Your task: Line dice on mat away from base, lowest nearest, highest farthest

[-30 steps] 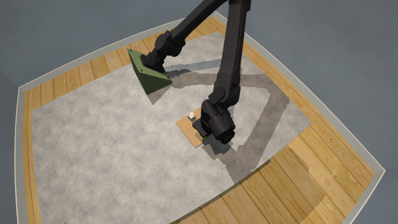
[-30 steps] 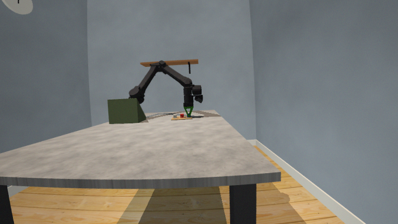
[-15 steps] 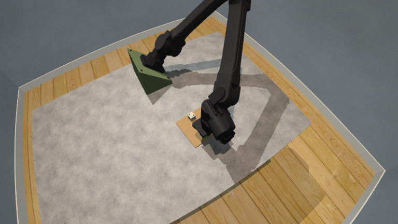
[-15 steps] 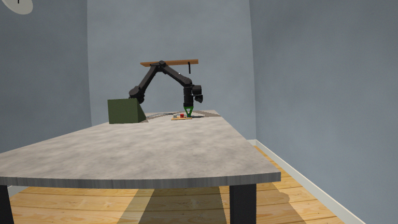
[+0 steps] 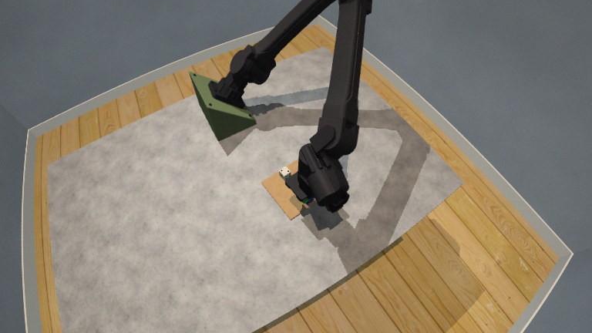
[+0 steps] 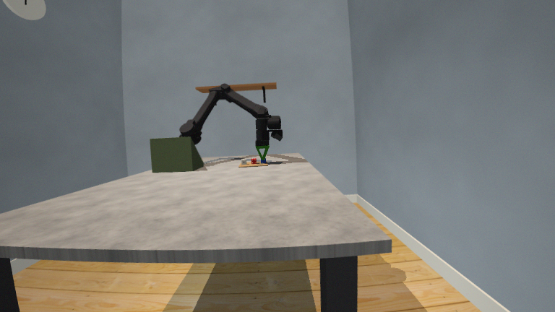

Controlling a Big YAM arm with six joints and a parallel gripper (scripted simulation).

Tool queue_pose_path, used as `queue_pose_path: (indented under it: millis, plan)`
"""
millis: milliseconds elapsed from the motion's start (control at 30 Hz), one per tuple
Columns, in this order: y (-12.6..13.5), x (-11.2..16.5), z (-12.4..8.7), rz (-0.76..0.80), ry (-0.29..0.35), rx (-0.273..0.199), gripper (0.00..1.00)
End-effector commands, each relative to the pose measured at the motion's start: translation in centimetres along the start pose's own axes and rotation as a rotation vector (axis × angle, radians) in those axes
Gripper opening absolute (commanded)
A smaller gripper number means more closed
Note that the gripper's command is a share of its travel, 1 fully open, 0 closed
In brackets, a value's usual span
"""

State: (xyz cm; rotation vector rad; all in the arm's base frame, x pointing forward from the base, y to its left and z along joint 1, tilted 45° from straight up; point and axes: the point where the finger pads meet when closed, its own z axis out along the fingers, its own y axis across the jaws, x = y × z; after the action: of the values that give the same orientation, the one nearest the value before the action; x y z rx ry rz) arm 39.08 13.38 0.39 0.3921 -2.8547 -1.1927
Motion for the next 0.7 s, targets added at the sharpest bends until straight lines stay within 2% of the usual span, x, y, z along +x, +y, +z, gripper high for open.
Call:
queue_pose_path:
  millis: [0, 33, 300, 433, 467, 533, 667]
  plan:
    - [0.2, -2.3, -3.7, -0.048, -0.065, 0.018, 0.39]
    - [0.2, -2.3, -3.7, -0.048, -0.065, 0.018, 0.39]
    - [0.2, -2.1, -8.1, -0.05, -0.066, 0.024, 0.39]
    - [0.2, -2.1, -9.6, -0.051, -0.066, 0.025, 0.39]
    - [0.2, -2.0, -9.8, -0.05, -0.065, 0.025, 0.39]
    - [0.7, -1.0, -8.7, -0.048, -0.035, 0.014, 0.39]
    - [0.2, -1.1, -8.1, -0.038, -0.018, 0.005, 0.39]
